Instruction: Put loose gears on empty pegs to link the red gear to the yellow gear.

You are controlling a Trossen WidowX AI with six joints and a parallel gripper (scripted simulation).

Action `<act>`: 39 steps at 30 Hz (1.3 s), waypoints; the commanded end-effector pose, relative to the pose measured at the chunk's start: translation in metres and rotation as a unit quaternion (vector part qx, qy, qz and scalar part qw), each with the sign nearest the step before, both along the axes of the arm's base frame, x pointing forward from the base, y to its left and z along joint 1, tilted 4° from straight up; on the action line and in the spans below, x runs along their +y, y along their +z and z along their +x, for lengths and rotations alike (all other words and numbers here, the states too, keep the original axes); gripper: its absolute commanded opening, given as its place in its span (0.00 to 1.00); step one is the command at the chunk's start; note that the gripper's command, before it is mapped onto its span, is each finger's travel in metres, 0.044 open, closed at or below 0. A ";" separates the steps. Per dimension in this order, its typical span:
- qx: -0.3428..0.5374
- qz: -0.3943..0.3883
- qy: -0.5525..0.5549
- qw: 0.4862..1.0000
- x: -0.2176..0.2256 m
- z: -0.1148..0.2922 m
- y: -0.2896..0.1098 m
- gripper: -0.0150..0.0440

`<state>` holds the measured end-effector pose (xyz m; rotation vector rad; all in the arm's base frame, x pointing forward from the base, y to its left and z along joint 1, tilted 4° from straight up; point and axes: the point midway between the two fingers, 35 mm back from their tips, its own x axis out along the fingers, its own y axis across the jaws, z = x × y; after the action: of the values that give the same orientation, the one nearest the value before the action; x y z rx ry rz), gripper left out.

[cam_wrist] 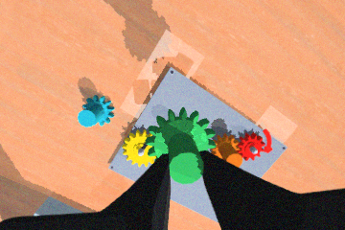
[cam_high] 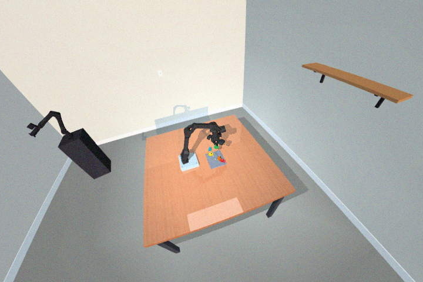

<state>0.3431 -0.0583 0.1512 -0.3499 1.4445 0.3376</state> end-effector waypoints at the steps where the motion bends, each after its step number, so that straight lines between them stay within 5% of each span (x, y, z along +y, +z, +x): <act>1: -0.005 0.001 0.001 1.000 -0.005 -0.004 -0.001 0.25; 39: -0.003 -0.002 0.003 1.000 -0.060 -0.050 -0.046 0.25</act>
<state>0.2961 -0.1155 0.1057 -0.3547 1.4488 0.3380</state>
